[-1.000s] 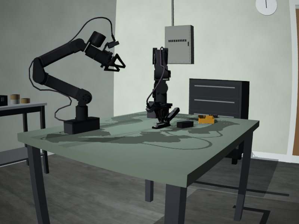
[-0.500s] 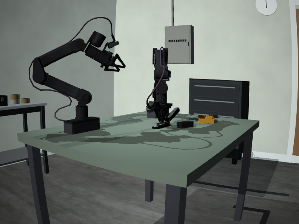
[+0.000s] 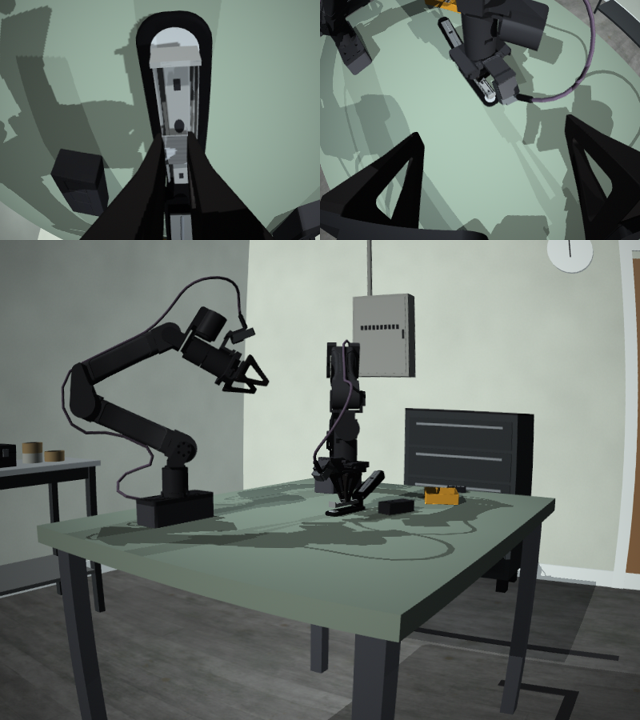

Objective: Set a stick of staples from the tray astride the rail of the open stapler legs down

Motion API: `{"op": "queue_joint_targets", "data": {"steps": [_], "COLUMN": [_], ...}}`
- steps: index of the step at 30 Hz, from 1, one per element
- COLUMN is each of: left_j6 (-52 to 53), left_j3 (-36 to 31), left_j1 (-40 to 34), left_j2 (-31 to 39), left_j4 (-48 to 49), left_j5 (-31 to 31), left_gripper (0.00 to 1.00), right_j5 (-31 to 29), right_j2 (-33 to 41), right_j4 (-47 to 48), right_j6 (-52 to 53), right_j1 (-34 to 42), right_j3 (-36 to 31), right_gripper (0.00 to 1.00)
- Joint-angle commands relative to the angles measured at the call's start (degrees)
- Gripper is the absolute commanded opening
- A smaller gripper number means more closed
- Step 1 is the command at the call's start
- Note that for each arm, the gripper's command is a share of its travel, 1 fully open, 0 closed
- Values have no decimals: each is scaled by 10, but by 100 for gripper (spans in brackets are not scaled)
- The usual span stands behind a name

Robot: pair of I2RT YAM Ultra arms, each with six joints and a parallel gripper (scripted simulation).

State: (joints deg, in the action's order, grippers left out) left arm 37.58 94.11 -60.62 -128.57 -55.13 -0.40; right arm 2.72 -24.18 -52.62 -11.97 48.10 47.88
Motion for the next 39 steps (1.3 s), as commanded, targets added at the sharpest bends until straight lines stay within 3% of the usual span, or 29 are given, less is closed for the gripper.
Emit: {"op": "queue_joint_targets", "data": {"steps": [1,36,39], "left_j6": [-4,8,4], "left_j3": [-12,14,-9], "left_j1": [1,6,3], "left_j2": [3,-8,2], "left_j4": [17,3,15], "left_j5": [9,9,9], "left_gripper": [6,6,6], "right_j5": [3,3,3], "right_j2": [11,11,11], "right_j4": [2,2,2], "right_j6": [-1,-1,-1], "right_j1": [-4,-4,-4], "right_j3": [2,2,2], "right_gripper": [100,100,100]}}
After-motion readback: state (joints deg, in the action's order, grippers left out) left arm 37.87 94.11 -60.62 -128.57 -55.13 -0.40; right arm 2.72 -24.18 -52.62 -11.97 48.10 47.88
